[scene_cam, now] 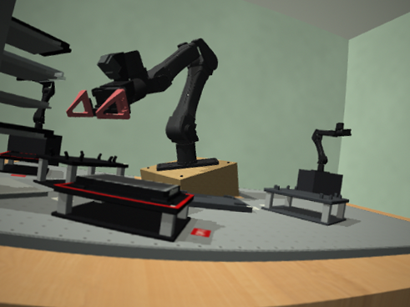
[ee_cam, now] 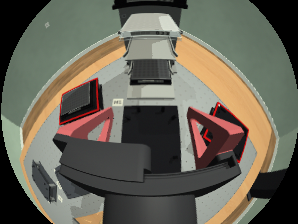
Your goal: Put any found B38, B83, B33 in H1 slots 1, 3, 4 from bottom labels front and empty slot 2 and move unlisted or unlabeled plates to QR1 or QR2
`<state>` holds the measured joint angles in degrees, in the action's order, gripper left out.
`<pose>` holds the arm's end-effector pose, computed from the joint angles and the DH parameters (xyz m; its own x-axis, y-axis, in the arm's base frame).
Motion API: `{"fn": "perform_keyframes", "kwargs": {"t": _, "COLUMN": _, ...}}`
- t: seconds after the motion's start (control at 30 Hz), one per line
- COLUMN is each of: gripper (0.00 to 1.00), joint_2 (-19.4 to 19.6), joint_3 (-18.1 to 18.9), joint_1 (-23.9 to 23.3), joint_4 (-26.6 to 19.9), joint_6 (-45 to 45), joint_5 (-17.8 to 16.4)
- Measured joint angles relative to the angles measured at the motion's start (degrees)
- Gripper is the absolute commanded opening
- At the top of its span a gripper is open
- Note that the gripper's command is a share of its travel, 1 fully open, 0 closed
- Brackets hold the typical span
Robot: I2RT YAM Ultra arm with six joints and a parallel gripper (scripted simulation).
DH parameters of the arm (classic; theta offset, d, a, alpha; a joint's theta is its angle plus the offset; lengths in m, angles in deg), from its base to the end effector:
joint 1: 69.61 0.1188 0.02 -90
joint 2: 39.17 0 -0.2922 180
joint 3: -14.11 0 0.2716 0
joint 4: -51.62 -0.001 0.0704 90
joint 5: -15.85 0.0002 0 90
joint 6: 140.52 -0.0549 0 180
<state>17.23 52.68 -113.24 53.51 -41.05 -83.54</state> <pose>0.1781 -0.1560 0.2446 -0.2894 0.0516 -0.9558 0.5268 0.8423 -0.1140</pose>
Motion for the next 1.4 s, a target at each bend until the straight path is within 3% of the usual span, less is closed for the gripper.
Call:
{"fn": "perform_keyframes", "kwargs": {"t": 0.33, "gripper": 1.0, "joint_2": 2.9, "joint_3": -1.2, "joint_1": -0.1, "joint_4": 4.2, "joint_6": 0.0, "joint_5": -0.1}}
{"fn": "perform_keyframes", "kwargs": {"t": 0.93, "gripper": 1.0, "joint_2": 10.4, "joint_3": 2.8, "joint_1": 1.2, "joint_4": 8.3, "joint_6": -0.2, "joint_5": 1.3}}
{"fn": "perform_keyframes", "kwargs": {"t": 1.4, "gripper": 1.0, "joint_2": 10.6, "joint_3": 3.3, "joint_1": 1.4, "joint_4": 8.5, "joint_6": -0.3, "joint_5": 1.3}}
